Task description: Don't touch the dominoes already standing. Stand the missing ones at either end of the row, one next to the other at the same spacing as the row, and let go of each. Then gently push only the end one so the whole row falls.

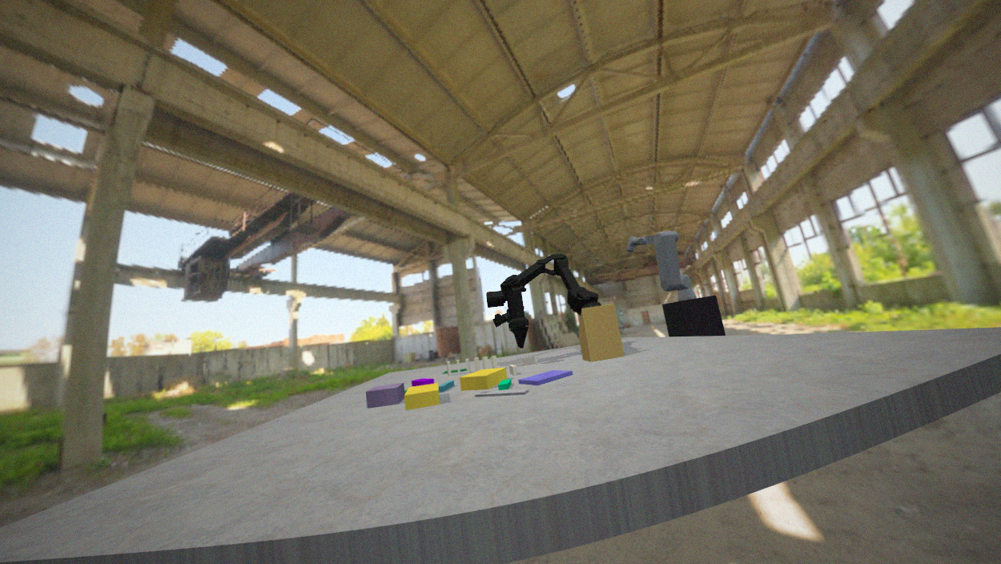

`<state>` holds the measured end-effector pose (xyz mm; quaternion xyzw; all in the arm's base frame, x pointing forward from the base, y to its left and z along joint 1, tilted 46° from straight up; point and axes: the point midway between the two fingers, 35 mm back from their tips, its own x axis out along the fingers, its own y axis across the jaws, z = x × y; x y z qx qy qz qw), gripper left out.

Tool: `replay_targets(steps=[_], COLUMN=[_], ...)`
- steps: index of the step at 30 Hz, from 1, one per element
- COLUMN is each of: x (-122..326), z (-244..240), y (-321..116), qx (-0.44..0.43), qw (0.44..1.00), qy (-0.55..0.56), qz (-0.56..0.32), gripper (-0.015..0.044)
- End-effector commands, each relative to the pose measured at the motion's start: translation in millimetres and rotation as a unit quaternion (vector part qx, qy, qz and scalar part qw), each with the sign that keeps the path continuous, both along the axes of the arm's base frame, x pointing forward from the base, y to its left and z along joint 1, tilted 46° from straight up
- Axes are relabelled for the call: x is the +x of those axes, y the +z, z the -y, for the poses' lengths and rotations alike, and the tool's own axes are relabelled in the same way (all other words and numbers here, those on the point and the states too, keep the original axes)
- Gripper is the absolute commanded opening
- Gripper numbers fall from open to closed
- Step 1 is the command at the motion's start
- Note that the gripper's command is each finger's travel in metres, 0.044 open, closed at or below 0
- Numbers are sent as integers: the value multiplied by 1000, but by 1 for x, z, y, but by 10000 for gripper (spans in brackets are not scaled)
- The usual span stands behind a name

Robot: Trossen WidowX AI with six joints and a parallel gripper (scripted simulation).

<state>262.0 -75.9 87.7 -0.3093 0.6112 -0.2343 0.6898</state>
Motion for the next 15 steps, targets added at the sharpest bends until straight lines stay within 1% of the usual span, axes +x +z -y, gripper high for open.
replay_targets(steps=[1, 4, 15], x=[-2, -1, 0], z=[23, 32, 38], y=[-24, -29, -35], qx=[-5, -6, -6], qw=[1000, 1000, 1000], qy=[-1, -1, -1], qz=[-14, -13, -14], gripper=[440, 440, 440])
